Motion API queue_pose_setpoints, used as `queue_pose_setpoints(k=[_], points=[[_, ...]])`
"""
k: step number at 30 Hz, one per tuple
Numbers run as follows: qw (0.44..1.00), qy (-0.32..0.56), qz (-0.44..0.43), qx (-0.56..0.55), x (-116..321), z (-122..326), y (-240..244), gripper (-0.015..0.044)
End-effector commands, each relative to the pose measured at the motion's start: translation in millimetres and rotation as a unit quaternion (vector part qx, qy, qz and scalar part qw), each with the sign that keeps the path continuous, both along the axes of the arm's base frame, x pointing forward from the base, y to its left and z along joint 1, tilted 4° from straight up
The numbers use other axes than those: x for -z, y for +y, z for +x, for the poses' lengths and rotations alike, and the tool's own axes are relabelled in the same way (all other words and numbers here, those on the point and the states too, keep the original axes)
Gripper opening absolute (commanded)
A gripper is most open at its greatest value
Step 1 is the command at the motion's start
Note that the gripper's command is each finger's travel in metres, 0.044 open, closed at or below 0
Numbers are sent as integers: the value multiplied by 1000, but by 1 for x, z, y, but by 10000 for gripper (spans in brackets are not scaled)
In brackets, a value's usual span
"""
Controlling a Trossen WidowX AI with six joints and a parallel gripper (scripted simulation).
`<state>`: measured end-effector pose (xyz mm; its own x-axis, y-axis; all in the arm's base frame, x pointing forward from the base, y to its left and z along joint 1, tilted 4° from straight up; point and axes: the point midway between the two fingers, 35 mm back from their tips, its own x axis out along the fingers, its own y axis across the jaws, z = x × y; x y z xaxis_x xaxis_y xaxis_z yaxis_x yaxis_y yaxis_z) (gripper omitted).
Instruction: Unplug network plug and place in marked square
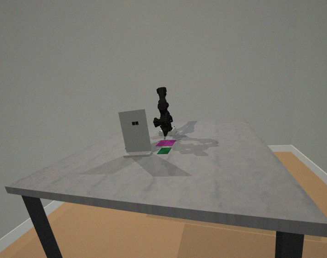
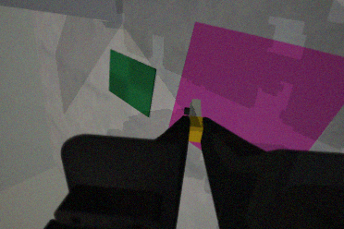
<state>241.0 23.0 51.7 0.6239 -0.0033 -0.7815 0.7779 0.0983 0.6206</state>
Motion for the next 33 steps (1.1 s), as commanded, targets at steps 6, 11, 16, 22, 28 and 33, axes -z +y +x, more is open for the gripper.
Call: queue_pose_setpoints(k=[6, 11, 16, 22, 28, 33], points=[[1000, 9, 1, -2, 17, -2, -1, 0], [1000, 9, 2, -2, 24, -2, -2, 0], [1000, 10, 3, -2, 29, -3, -2, 0], [1000, 10, 3, -2, 29, -2, -3, 0], [1000, 10, 3, -2, 30, -1, -3, 0], [1000, 10, 3, -2, 31, 0, -3, 0]])
